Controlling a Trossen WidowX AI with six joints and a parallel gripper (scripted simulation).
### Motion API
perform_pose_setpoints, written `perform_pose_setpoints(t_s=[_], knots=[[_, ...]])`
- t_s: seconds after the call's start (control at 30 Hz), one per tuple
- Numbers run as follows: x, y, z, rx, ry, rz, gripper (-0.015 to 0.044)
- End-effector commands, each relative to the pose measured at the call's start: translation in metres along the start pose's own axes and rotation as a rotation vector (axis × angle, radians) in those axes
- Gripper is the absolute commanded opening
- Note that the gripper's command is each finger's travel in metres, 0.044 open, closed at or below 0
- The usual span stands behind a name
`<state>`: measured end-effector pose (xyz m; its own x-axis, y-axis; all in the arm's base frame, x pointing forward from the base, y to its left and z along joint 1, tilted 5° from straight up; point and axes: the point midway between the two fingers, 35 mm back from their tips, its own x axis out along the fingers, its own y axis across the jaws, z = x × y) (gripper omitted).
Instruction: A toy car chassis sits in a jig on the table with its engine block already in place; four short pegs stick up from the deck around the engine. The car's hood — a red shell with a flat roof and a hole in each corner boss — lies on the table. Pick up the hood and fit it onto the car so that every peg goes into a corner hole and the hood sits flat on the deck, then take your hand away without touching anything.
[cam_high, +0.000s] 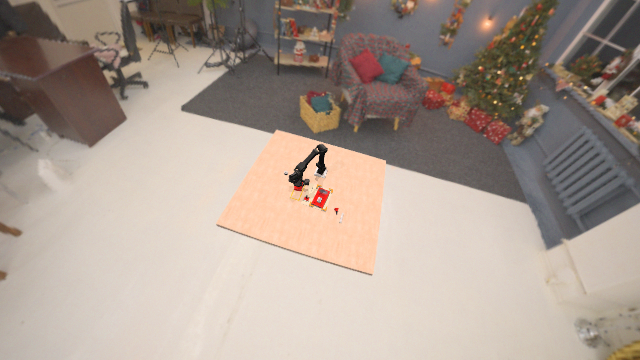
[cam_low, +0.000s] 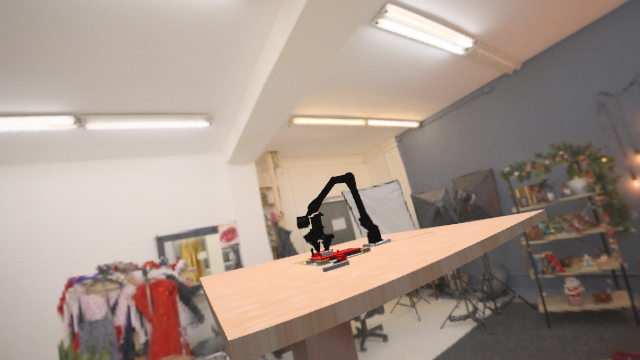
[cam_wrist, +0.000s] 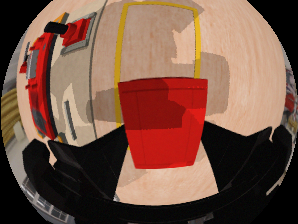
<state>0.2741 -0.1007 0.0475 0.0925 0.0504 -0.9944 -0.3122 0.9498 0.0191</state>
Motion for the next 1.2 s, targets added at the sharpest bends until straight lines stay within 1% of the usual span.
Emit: perform_pose_setpoints(t_s=[0.0,0.17,0.2,0.87,1.17], knots=[[-0.003,0.0,0.0,0.0,0.0,0.0,0.0144],[-0.012,0.0,0.0,0.0,0.0,0.0,0.0012],[-0.015,0.0,0.0,0.0,0.0,0.0,0.0],[-0.081,0.0,0.001,0.0,0.001,0.0,0.0],[-0.098,0.0,0.001,0.0,0.001,-0.001,0.0]])
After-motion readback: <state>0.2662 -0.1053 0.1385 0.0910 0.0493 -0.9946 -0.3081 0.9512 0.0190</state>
